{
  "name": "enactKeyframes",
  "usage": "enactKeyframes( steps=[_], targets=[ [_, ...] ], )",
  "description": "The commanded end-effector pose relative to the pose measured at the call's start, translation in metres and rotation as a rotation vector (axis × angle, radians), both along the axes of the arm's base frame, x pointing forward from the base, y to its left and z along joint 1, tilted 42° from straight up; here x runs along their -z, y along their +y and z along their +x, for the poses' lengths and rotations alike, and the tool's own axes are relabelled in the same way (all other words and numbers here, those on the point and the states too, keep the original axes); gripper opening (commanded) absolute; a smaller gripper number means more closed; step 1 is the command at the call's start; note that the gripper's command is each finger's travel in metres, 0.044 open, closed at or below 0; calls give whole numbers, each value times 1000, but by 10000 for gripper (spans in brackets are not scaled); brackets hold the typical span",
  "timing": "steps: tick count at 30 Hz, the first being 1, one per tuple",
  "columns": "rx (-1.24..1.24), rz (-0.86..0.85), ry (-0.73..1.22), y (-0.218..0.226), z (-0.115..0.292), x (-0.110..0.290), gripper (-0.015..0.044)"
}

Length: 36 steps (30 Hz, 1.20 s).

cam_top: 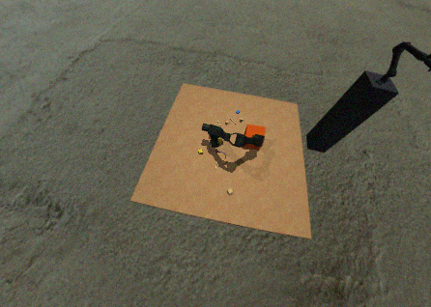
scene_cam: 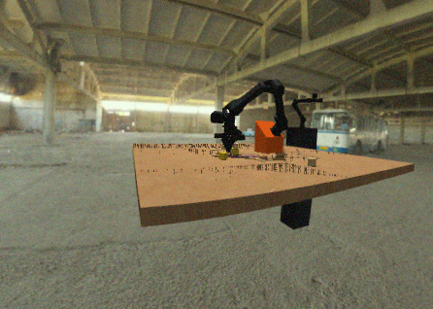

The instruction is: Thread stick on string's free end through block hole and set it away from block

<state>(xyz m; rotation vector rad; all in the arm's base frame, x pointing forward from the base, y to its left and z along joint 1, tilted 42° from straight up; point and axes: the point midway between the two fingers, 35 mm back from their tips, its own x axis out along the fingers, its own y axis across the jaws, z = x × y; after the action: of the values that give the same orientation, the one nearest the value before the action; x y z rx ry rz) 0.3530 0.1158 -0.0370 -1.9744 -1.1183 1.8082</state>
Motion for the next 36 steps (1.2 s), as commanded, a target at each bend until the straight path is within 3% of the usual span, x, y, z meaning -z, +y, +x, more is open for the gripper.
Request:
enactKeyframes(
  steps=[1, 18, 23, 25, 32, 36],
  targets=[
    [1, 2, -3, -3, -6, 1, 0],
    [1, 2, -2, -10, -25, 6, 0],
    [2, 1, 3, -8, -24, 6, 123],
    [2, 1, 3, -8, -24, 6, 123],
    [2, -4, 3, -60, -18, -52, 123],
    [2, -3, 3, -62, -18, -54, 123]
  ],
)
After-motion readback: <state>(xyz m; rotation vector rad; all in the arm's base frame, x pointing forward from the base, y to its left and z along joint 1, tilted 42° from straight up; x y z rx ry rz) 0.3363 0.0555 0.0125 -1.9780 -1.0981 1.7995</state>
